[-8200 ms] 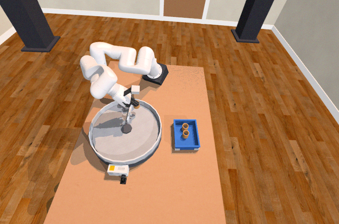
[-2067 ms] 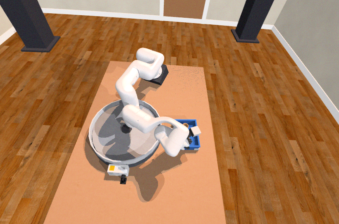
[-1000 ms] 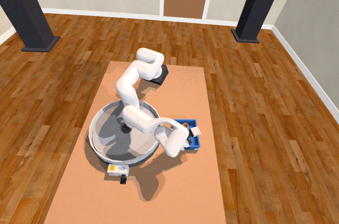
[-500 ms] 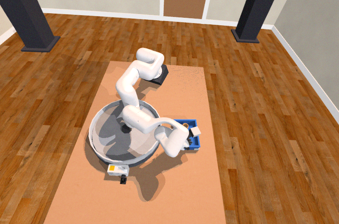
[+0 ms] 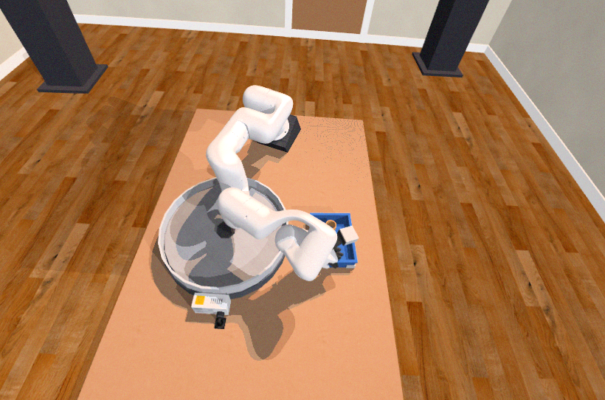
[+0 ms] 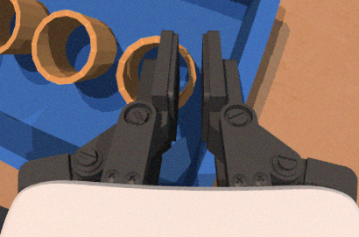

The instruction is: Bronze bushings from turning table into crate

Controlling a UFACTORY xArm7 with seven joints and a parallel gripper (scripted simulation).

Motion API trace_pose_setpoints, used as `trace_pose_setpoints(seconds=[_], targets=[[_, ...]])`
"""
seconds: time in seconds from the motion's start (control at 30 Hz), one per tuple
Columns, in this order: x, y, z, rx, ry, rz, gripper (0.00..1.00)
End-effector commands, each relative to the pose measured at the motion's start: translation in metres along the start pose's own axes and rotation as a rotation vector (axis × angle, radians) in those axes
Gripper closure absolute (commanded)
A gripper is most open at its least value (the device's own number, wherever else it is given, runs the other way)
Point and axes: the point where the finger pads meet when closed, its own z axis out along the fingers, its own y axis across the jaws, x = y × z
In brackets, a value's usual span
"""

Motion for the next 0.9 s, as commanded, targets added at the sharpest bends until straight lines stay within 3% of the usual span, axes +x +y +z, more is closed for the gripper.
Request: trace_pose_setpoints(seconds=[0.0,0.6,0.87], targets=[[0.002,0.001,-0.001,-0.002,0.001,-0.003,0.89],[0.003,0.001,-0.003,-0.002,0.001,-0.003,0.89],[0.020,0.001,-0.023,-0.002,0.001,-0.003,0.89]])
